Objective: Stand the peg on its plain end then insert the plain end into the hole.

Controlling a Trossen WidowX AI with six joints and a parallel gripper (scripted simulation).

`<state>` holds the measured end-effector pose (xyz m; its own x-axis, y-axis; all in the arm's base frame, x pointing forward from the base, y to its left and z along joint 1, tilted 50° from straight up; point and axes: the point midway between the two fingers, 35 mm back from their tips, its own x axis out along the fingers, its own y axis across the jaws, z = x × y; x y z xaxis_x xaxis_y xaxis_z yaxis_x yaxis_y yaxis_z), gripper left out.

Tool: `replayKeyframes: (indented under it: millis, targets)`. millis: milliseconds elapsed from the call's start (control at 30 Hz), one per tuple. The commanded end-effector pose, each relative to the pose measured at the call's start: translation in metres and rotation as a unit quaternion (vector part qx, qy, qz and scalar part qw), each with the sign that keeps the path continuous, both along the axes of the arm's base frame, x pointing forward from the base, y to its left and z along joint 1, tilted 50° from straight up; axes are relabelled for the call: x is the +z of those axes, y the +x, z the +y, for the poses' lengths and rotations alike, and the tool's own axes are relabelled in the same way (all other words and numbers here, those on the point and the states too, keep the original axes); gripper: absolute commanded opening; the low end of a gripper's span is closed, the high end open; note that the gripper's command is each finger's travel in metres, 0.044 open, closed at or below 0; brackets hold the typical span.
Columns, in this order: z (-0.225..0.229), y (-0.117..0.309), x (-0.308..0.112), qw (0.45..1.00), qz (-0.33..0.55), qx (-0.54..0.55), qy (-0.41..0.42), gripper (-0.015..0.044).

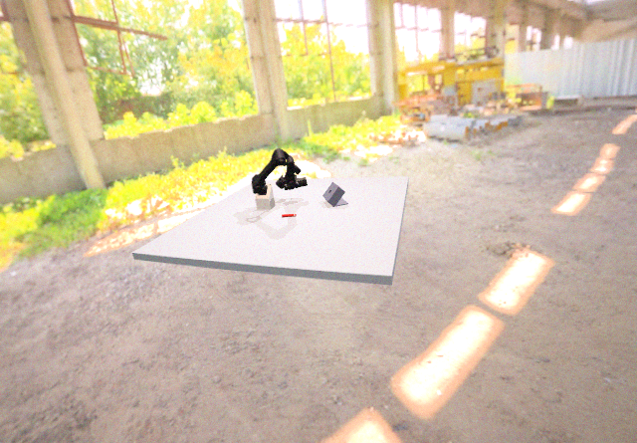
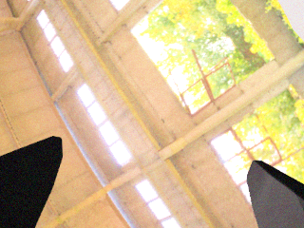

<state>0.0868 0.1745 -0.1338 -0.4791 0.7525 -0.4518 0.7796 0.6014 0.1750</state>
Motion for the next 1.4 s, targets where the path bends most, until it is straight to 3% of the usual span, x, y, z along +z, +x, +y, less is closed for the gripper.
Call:
replayKeyframes:
  millis: [0,633,1000,1367]
  targets:
    - [0.000,0.001,0.000,1.000,-0.002,0.001,-0.001,0.0426]
    - [-0.053,0.075,-0.001,0.956,-0.199,0.136,-0.168,0.0440]
    - [-0.104,0.117,0.027,0.886,-0.276,0.246,-0.280,0.0440]
    - [-0.163,0.150,0.079,0.792,-0.308,0.360,-0.386,0.0440]
